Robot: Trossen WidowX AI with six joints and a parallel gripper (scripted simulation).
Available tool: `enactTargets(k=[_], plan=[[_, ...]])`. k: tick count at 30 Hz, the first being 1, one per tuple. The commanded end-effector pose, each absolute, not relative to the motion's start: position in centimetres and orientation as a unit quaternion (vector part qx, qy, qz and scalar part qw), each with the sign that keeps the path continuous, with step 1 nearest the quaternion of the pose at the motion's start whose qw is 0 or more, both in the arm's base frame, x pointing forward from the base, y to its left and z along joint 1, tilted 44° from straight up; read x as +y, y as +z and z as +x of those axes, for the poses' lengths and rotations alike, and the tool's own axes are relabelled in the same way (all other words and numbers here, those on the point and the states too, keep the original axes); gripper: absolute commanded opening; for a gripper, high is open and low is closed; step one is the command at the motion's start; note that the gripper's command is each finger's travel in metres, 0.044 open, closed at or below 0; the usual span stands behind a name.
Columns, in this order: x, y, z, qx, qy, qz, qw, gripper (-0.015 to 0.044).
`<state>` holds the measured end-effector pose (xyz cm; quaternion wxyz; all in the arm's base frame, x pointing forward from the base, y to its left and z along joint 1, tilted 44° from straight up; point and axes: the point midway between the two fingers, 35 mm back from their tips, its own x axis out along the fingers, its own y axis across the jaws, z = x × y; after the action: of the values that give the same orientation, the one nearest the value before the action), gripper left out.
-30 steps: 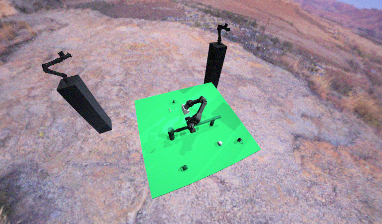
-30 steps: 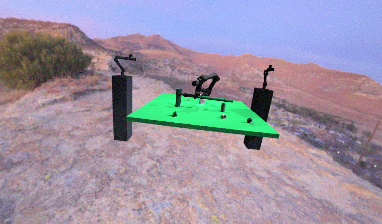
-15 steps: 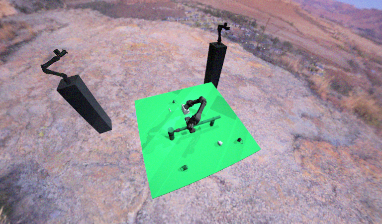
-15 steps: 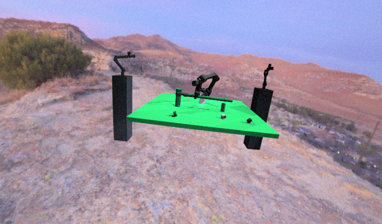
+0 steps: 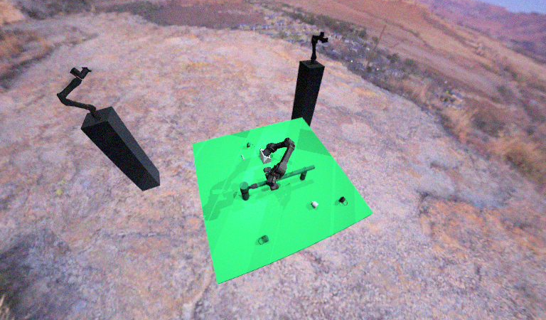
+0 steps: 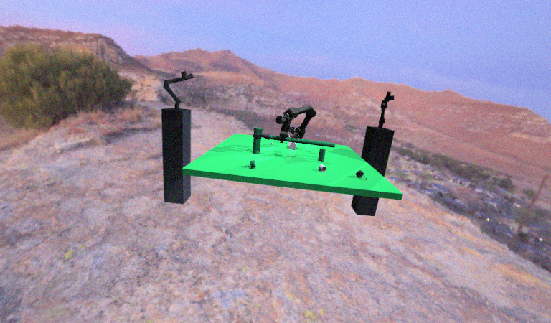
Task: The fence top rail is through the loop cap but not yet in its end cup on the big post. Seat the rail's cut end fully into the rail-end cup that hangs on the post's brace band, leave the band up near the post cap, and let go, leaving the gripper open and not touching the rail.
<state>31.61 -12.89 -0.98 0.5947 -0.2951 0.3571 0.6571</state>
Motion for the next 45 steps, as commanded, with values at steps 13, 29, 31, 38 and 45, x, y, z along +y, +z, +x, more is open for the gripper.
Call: enactTargets(k=[13, 29, 31, 38, 45], plan=[[-12.9, -1.0, 31.6, 0.357, 0.657, -0.295, 0.595, 0.0105], [-12.6, 4.5, 31.6, 0.357, 0.658, -0.294, 0.594, 0.0440], [-12.6, 4.6, 31.6, 0.357, 0.658, -0.294, 0.594, 0.0440], [-13.8, 5.8, 31.6, 0.364, 0.647, -0.294, 0.602, 0.0440], [-14.9, 7.4, 31.6, 0.371, 0.635, -0.294, 0.610, 0.0440]])
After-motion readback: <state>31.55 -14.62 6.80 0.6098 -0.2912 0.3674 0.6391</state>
